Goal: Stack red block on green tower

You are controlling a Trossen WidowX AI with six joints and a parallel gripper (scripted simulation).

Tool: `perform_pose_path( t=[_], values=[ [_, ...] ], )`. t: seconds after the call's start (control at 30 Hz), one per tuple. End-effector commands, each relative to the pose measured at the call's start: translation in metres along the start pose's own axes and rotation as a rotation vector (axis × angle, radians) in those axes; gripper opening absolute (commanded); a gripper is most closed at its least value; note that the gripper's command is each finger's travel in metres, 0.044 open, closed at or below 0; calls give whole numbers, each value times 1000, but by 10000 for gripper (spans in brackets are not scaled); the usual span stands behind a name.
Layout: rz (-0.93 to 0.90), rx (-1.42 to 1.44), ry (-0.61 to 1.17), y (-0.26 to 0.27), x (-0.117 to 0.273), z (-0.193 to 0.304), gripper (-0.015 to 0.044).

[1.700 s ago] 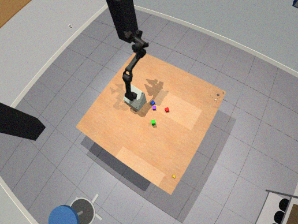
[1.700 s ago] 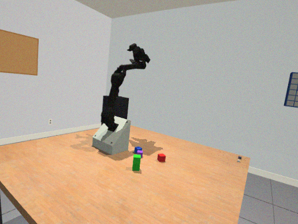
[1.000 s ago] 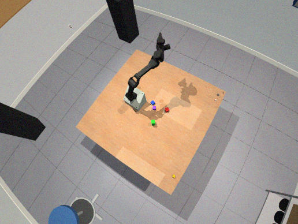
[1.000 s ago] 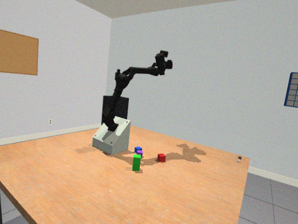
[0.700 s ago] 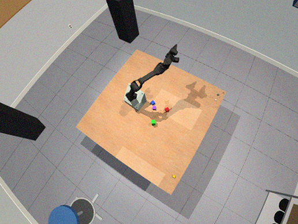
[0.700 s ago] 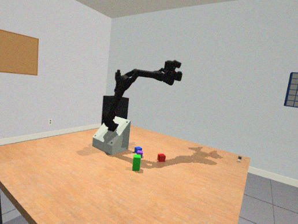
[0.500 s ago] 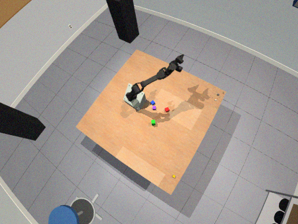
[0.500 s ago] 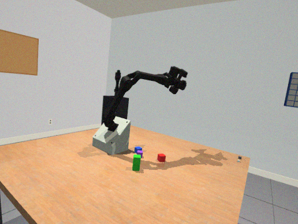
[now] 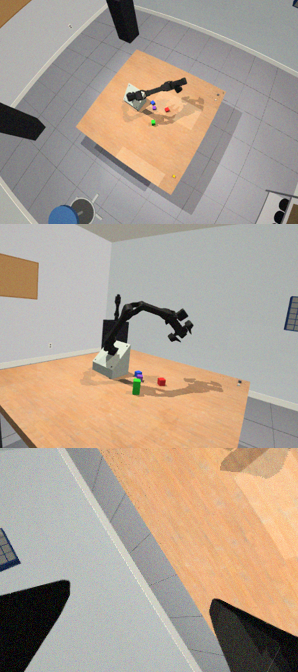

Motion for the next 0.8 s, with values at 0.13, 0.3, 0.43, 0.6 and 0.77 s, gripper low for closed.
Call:
perform_pose_path(
  t=[0.13, 0.3, 0.43, 0.6, 0.77],
  values=[
    [390, 67, -284, -67, -2, -85, 440],
    [660, 153, -397, -110, 10, -130, 440],
    [814, 216, -435, -134, 20, -151, 440],
    [816, 216, -436, -134, 20, -152, 440],
    [816, 216, -436, -132, 22, -153, 440]
  ],
)
Point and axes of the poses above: the point midway between the two fingers, 35 mm back from their tips, its own x axis back along the fingers, its own y axis across the jaws, z = x × y, the point moved 8 cm from there along x, back along the fingers, and after that the axes turned 7 degrees about -x, right-handed, at the moved point
